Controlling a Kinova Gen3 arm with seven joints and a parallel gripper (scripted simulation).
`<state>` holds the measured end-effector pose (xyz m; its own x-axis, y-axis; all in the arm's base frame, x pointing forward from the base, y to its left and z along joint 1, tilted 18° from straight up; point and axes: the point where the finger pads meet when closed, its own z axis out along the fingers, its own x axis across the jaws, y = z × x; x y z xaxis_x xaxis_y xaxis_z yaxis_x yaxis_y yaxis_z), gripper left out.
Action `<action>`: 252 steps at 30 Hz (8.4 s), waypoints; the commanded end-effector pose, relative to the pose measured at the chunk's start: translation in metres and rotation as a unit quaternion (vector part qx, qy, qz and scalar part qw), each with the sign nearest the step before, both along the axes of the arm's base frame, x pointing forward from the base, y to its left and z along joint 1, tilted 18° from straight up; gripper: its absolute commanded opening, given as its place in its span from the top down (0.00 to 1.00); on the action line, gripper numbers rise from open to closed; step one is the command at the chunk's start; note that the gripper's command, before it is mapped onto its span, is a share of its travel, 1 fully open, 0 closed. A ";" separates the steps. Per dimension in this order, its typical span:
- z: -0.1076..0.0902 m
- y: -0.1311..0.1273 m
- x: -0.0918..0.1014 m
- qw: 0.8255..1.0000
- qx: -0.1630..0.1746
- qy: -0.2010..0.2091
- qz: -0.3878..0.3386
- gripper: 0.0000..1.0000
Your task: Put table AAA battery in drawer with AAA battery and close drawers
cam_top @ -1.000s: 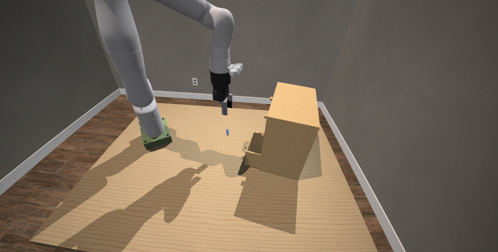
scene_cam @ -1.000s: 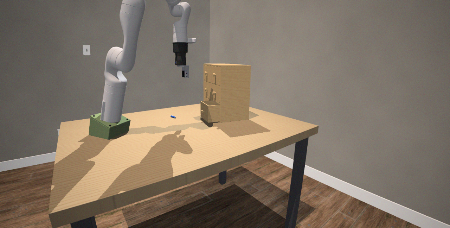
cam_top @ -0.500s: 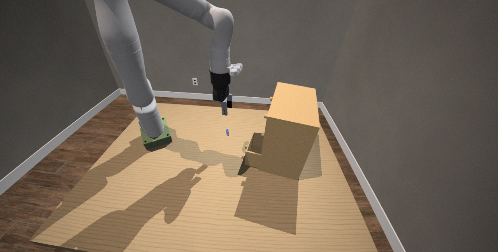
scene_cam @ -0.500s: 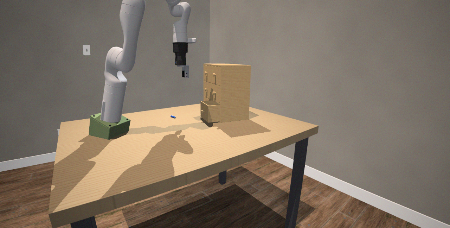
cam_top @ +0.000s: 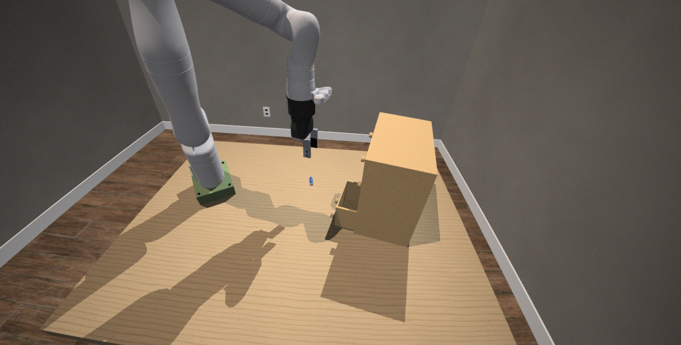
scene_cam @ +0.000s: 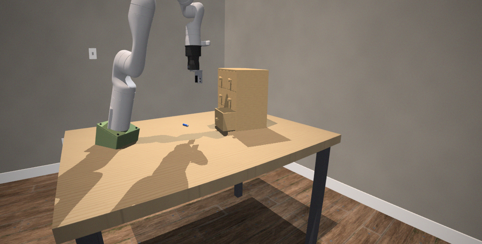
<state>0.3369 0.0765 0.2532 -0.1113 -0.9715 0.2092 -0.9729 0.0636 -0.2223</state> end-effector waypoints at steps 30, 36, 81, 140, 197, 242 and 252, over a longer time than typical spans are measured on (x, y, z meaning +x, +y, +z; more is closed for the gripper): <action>0.000 0.000 0.000 1.000 0.000 -0.001 0.000 0.00; 0.000 0.000 0.000 1.000 0.000 -0.001 0.000 0.00; -0.107 0.237 -0.047 1.000 0.000 -0.003 0.001 0.00; -0.164 0.217 0.016 0.906 -0.047 -0.411 0.088 0.00; -0.187 0.210 0.041 0.819 -0.063 -0.558 0.120 0.33; -0.187 0.210 0.041 0.819 -0.063 -0.558 0.120 0.33; -0.187 0.210 0.041 0.819 -0.063 -0.558 0.120 0.33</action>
<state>0.3784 0.2856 0.0659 -0.1114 -0.9714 0.2097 -0.1421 -0.1933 -0.9708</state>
